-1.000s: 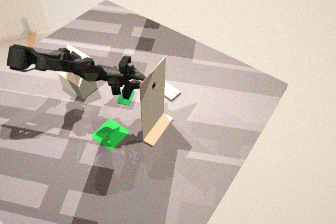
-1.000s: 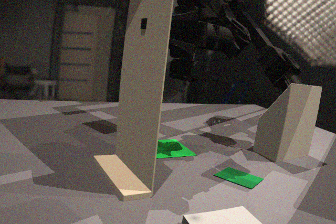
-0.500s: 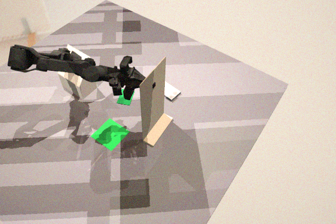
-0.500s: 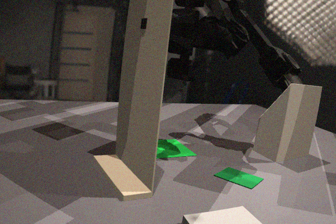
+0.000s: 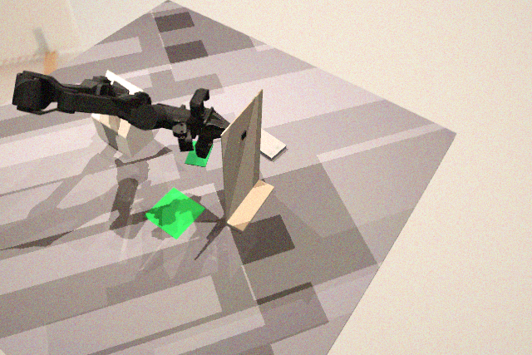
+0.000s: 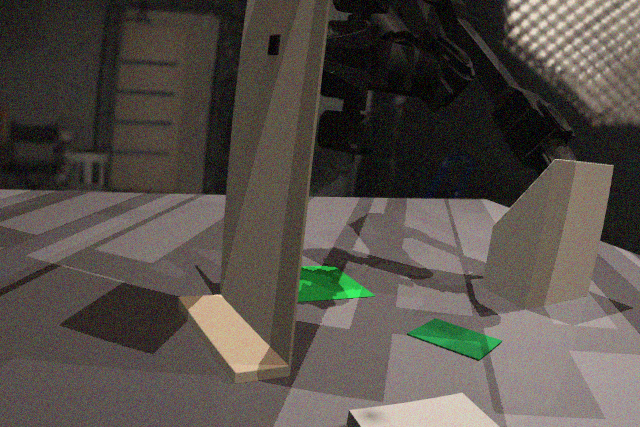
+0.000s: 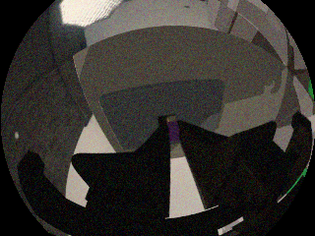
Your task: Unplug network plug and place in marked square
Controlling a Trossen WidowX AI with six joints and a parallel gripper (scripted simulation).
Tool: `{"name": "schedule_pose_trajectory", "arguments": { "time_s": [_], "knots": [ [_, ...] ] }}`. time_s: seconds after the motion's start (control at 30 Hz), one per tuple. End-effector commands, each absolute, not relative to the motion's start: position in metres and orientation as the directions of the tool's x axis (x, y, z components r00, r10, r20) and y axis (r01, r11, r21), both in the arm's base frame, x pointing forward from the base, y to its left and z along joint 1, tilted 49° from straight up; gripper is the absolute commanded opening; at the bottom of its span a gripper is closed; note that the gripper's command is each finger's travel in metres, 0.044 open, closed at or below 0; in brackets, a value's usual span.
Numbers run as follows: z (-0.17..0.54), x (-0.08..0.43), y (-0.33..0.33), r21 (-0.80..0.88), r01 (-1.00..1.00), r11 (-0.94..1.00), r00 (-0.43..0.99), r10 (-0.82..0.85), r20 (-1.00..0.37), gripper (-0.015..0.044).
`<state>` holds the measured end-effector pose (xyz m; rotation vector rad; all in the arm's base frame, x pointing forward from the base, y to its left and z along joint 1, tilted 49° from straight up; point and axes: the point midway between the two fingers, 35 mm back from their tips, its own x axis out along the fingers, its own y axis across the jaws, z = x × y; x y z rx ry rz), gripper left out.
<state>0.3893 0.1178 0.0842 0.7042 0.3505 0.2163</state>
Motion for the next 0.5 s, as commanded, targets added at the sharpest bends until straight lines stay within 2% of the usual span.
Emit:
{"name": "schedule_pose_trajectory", "arguments": {
  "time_s": [0.0,0.47],
  "knots": [
    [0.0845,0.3892,0.1174,0.661,-0.076,0.746,0.921,0.307,-0.24,0.0],
    [0.0847,0.3809,0.1162,0.661,-0.076,0.746,0.921,0.307,-0.241,0.0]
  ]
}}
